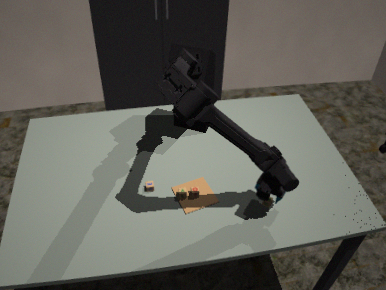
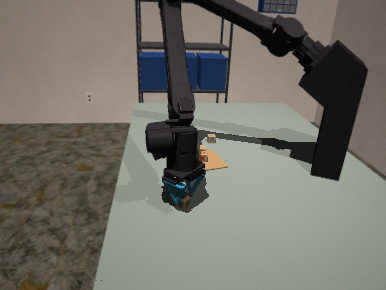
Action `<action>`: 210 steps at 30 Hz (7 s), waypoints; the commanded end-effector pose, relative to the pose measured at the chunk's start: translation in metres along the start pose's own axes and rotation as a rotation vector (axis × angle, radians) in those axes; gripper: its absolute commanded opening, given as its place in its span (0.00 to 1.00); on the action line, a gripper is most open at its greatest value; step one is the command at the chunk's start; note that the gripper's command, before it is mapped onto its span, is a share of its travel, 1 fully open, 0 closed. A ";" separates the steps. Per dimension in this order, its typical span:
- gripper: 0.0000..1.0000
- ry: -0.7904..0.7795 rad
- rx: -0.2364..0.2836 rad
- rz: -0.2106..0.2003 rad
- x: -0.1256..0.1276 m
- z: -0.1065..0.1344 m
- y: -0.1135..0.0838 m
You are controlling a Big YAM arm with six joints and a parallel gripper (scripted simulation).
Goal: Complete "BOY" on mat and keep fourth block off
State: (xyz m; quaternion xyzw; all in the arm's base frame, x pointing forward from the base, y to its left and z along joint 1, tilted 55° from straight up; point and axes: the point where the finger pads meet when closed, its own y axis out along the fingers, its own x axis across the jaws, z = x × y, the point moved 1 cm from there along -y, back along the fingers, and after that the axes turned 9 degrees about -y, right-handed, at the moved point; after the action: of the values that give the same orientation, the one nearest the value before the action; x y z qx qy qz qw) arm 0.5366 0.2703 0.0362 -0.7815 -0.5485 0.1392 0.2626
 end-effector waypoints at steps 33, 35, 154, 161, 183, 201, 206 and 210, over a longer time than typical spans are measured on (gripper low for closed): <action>0.46 -0.013 0.003 0.014 -0.003 0.007 0.028; 0.46 -0.013 0.003 0.014 -0.003 0.007 0.028; 0.27 0.280 0.003 0.008 -0.066 -0.033 -0.073; 0.27 0.586 0.002 0.011 -0.145 -0.050 -0.074; 0.27 0.900 -0.008 0.020 -0.228 -0.046 -0.078; 0.27 0.889 -0.008 0.017 -0.228 -0.047 -0.022; 0.27 0.888 -0.008 0.018 -0.229 -0.047 -0.003; 0.27 0.888 -0.008 0.018 -0.229 -0.046 0.007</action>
State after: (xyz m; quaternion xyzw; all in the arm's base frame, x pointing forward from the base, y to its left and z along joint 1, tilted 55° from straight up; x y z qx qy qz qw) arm 0.4745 0.0477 0.0601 -0.7684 -0.3742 -0.2120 0.4739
